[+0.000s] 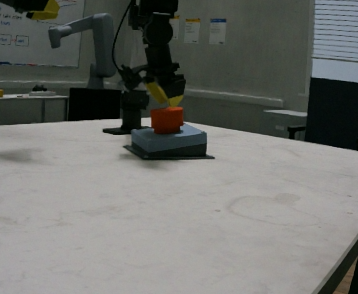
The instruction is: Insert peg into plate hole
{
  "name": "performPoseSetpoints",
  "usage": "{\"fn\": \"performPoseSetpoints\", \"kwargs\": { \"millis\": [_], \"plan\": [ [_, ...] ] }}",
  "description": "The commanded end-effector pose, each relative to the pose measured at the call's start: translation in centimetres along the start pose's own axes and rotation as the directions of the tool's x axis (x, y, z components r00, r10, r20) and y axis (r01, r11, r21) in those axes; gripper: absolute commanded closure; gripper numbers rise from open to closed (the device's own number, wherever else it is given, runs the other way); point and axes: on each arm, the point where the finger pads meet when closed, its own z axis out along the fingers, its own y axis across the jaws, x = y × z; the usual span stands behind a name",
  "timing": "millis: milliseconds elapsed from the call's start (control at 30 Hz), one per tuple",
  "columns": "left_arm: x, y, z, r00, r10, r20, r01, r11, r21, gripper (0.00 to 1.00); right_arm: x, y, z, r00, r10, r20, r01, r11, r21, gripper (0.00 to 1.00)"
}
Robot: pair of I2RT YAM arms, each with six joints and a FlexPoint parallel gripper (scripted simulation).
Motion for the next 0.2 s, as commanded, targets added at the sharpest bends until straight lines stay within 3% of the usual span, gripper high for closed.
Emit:
{"fn": "performPoseSetpoints", "kwargs": {
  "millis": [0, 167],
  "plan": [
    [0.55, -0.07, -1.9, 1.0, -0.017, 0.009, 0.017, 0.999, -0.048, 0.3, 0.37, -0.07, -0.15, 1.0, 0.01, -0.006, -0.01, 1.0, 0.007, 0.0],
    [0.55, -0.07, -1.9, 1.0, -0.017, 0.009, 0.017, 0.999, -0.048, 0.3, 0.37, -0.07, -0.15, 1.0, 0.01, -0.006, -0.01, 1.0, 0.007, 0.0]
  ]
}}
